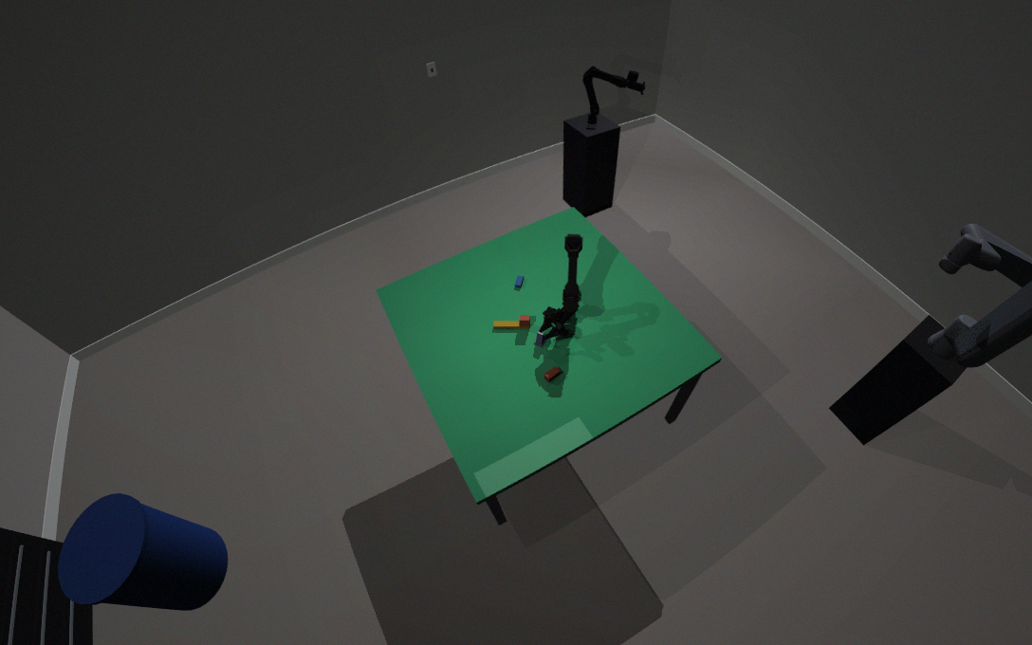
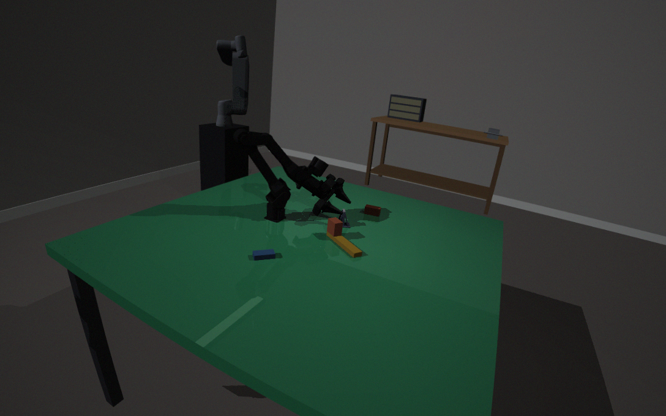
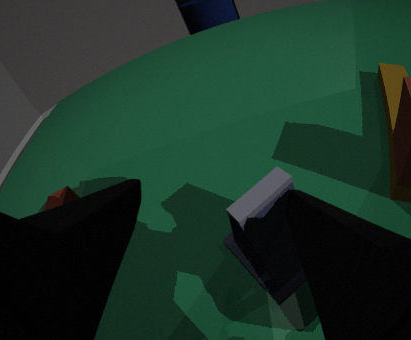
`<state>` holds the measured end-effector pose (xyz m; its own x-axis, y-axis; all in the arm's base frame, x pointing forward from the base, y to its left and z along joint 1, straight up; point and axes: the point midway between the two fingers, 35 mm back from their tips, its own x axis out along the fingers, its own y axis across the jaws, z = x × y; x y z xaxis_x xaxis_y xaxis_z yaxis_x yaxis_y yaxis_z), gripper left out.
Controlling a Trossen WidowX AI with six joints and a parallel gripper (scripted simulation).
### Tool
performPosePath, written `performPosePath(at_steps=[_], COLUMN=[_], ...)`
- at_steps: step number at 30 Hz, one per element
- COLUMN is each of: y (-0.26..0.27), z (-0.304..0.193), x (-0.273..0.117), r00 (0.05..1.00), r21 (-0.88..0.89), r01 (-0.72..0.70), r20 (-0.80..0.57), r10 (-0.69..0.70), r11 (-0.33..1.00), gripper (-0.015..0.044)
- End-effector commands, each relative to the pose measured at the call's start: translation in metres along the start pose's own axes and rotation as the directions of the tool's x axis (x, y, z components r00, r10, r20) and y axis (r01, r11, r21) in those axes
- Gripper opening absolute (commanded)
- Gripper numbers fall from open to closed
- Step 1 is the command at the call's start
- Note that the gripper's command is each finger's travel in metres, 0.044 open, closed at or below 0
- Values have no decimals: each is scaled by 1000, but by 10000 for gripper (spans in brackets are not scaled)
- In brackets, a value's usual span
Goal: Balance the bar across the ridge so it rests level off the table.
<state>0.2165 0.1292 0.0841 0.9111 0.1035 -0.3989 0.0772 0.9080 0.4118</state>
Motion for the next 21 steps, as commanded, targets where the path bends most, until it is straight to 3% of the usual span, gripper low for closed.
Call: performPosePath(at_steps=[1,21], y=[9,-2], z=[24,56], x=[26,58], r00=[999,955], r21=[0,-109], r01=[41,219], r20=[-25,-182], r10=[-41,-236], r11=[999,970], gripper=[315,315])
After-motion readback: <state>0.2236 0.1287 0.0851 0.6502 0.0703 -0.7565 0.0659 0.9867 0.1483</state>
